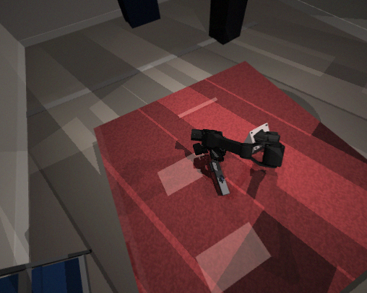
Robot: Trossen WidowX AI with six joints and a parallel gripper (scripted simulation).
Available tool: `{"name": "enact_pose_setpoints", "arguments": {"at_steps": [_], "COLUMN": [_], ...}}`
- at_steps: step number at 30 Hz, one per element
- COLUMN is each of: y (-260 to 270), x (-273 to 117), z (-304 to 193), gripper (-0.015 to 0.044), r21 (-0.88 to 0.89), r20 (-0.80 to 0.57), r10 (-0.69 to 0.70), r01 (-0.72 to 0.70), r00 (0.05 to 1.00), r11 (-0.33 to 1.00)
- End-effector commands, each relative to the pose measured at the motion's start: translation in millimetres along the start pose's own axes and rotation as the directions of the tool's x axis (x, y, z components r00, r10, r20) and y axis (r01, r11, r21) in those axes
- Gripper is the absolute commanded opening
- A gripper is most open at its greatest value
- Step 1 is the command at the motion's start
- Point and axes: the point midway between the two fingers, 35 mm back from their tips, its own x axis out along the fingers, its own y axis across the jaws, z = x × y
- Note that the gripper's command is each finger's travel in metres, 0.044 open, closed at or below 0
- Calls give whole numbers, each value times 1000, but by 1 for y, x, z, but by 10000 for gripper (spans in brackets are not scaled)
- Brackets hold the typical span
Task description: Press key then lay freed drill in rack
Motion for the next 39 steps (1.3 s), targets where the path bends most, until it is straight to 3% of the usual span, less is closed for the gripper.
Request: {"name": "enact_pose_setpoints", "arguments": {"at_steps": [1, 9, 38, 39], "y": [0, 0, 0, -1], "x": [0, 2, 7, 6], "z": [0, 4, 17, 15], "gripper": [236, 440, 440, 414], "r21": [1, -3, -3, -6], "r20": [0, -3, -2, -7], "r10": [-1, 0, 0, 0], "r01": [1, 0, 0, 0], "r00": [1000, 1000, 1000, 1000], "r11": [1000, 1000, 1000, 1000]}}
